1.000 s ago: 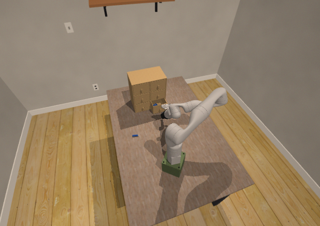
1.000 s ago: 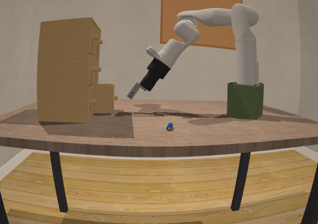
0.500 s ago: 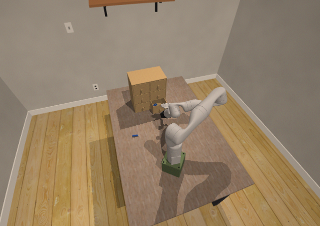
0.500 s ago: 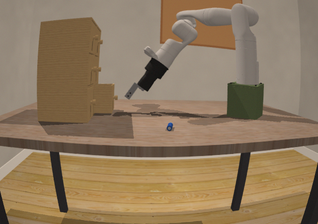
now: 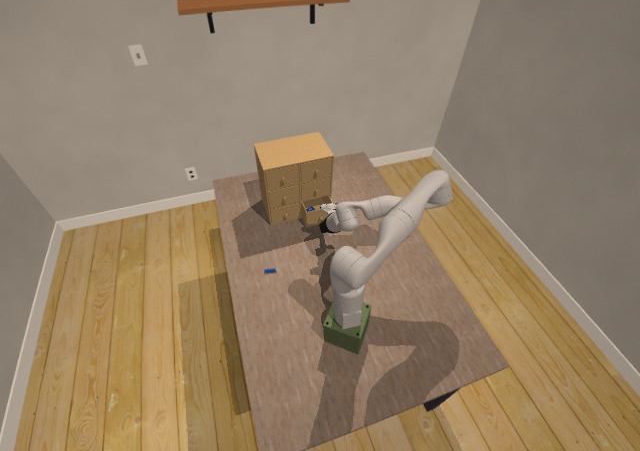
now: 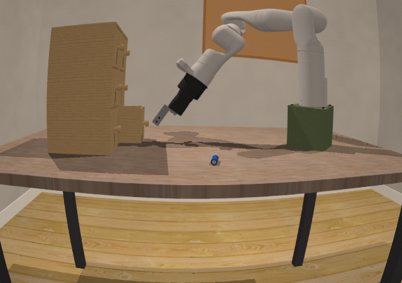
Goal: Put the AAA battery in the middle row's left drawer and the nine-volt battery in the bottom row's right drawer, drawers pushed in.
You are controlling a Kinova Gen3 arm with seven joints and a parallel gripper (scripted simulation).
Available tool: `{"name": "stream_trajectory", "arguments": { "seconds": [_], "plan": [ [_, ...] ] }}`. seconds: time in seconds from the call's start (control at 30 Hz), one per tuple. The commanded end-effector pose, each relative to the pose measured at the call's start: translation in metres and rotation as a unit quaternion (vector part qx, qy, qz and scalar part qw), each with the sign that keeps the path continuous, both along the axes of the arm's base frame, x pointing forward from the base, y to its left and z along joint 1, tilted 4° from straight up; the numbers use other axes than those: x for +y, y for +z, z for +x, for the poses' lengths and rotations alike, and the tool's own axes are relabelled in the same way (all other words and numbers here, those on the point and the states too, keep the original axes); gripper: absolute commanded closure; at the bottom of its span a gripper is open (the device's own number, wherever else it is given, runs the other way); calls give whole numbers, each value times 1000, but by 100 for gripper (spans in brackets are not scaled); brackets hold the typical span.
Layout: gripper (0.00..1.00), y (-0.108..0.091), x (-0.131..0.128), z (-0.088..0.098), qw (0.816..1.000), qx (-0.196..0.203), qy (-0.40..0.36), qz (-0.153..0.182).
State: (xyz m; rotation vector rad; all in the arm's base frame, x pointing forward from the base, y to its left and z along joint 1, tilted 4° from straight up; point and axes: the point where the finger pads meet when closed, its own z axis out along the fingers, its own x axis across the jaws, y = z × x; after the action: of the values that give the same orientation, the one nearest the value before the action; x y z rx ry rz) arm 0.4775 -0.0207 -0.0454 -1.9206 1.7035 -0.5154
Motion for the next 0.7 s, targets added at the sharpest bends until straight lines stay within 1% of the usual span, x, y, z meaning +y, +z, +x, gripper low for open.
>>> {"name": "stream_trajectory", "arguments": {
  "seconds": [0.0, 0.07, 0.57, 0.67],
  "plan": [
    [100, 2, 0, 6, 1000, -2, 1, -3],
    [100, 2, 0, 6, 1000, -2, 1, -3],
    [100, 3, 4, 34, 1000, -2, 1, -3],
    [100, 3, 4, 35, 1000, -2, 1, -3]
  ]
}}
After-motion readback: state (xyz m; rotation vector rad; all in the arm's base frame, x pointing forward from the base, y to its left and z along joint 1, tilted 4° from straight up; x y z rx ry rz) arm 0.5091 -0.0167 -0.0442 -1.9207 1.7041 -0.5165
